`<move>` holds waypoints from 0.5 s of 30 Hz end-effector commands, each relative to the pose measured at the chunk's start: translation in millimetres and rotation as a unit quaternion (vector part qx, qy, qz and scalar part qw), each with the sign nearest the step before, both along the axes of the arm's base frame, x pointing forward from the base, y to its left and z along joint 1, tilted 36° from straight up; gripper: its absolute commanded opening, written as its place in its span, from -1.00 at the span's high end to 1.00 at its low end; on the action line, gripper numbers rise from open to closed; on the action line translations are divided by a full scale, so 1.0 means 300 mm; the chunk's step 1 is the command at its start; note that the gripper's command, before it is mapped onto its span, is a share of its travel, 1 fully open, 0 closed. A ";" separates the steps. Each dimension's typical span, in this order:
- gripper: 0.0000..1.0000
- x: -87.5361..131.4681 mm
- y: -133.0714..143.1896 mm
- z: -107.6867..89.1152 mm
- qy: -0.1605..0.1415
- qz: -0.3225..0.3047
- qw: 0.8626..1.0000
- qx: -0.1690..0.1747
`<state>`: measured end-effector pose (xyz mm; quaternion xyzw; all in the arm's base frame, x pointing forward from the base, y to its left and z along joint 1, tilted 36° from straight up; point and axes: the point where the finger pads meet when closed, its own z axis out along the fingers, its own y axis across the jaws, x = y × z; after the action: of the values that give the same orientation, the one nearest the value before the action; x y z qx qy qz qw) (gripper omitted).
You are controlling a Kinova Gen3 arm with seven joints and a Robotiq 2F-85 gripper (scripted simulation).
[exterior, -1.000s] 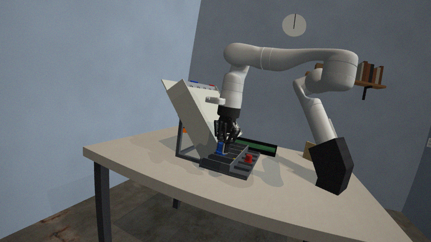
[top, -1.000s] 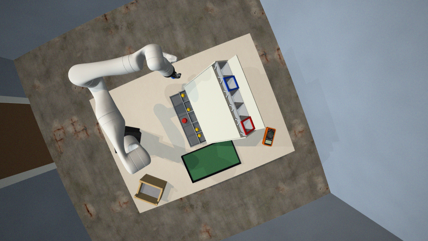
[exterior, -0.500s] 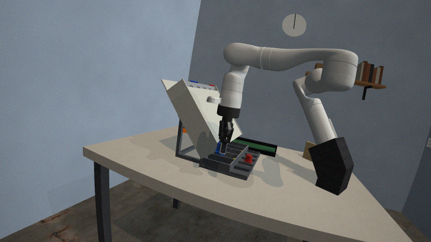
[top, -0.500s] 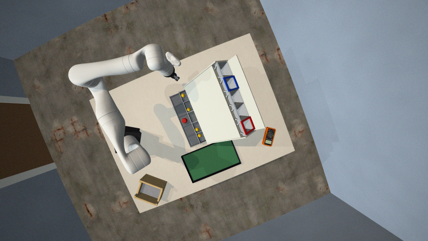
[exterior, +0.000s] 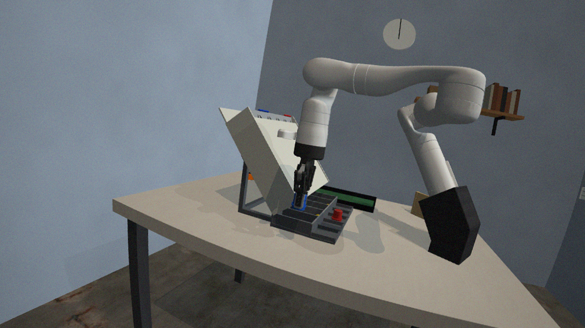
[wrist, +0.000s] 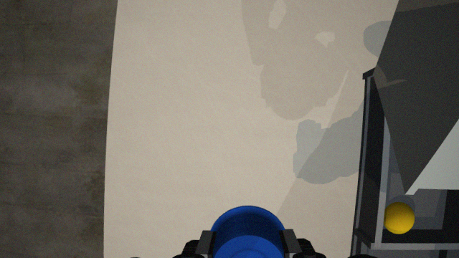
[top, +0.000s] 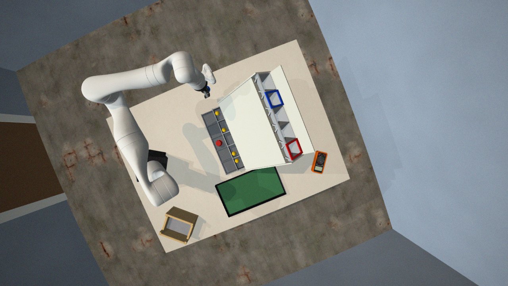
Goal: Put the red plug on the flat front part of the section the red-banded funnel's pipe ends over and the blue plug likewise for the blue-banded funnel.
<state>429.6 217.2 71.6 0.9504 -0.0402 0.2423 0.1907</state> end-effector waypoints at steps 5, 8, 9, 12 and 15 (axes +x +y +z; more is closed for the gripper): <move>1.00 -0.002 -0.002 0.003 -0.014 -0.037 0.999 0.014; 1.00 -0.002 -0.002 0.003 -0.014 -0.037 0.999 0.014; 1.00 -0.002 -0.002 0.003 -0.014 -0.037 0.999 0.014; 1.00 -0.002 -0.002 0.003 -0.014 -0.037 0.999 0.014; 1.00 -0.138 -0.178 0.040 -0.015 -0.030 0.999 0.016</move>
<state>430.1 217.8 71.5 0.9480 -0.0763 0.2491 0.1829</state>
